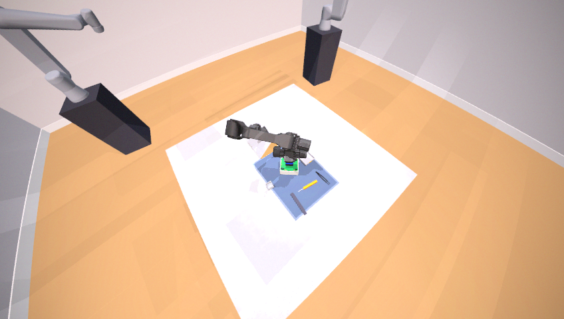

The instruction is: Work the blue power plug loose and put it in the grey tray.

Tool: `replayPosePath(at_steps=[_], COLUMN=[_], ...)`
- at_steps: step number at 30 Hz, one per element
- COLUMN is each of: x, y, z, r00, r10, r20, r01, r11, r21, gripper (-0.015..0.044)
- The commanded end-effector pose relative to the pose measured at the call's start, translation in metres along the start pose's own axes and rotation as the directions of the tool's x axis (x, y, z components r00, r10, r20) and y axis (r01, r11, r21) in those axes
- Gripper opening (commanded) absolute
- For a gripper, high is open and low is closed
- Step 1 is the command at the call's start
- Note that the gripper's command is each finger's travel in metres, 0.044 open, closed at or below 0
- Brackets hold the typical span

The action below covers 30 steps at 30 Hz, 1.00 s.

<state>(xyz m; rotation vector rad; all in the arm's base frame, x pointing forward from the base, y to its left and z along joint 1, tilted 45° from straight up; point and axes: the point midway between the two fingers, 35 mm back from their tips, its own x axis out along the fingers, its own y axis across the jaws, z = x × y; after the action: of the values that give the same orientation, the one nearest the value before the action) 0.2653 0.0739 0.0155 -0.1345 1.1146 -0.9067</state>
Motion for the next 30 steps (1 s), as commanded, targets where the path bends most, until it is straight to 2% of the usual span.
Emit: replayPosePath(at_steps=[1,10,20,30], x=[0.0076,0.0146,0.0146,0.0146], y=[-0.001,-0.0011,-0.0011,-0.0011], z=[0.0004,0.0005,0.0005,0.0005], r00=[1.0,1.0,1.0,1.0], r10=[-0.006,-0.006,-0.006,-0.006], r20=[0.004,0.004,0.004,0.004], r01=[0.006,0.006,0.006,0.006], r11=[1.0,1.0,1.0,1.0], r21=[-0.006,-0.006,-0.006,-0.006], gripper=[0.0249,0.0249,0.0,0.0])
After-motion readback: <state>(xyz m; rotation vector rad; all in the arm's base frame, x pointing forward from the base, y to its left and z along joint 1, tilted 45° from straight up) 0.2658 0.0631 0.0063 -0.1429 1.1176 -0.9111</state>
